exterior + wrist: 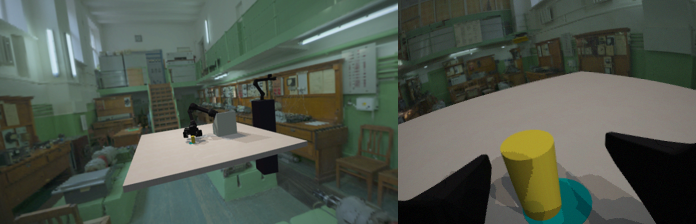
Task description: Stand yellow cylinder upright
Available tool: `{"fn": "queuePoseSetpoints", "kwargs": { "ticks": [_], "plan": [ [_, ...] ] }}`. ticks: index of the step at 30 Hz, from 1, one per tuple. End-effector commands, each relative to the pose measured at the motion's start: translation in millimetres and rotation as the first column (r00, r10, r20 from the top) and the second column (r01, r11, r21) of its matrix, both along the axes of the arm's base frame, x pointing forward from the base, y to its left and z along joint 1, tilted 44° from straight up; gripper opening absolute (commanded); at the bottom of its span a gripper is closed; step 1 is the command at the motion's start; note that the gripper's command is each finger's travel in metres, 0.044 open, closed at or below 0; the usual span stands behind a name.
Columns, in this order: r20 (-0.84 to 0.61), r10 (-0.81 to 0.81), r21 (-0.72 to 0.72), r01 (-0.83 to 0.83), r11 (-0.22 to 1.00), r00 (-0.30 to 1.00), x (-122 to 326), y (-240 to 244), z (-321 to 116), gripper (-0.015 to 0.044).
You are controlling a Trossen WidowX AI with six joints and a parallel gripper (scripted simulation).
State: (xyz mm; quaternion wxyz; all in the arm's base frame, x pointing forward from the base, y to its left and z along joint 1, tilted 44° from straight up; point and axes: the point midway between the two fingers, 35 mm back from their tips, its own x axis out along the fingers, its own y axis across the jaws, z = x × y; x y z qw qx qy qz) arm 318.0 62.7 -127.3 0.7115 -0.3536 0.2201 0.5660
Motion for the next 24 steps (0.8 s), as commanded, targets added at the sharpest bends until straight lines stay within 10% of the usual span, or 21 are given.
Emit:
{"fn": "queuePoseSetpoints", "kwargs": {
  "ticks": [1, 24],
  "plan": [
    [0.004, 0.004, 0.004, -0.004, 1.000, 1.000, 1.1, 0.5, 0.6, 0.0400],
    [-0.168, -0.075, -0.161, 0.048, 0.986, 0.983, -3.9, 73.5, 38.9, 0.0400]
  ]
}}
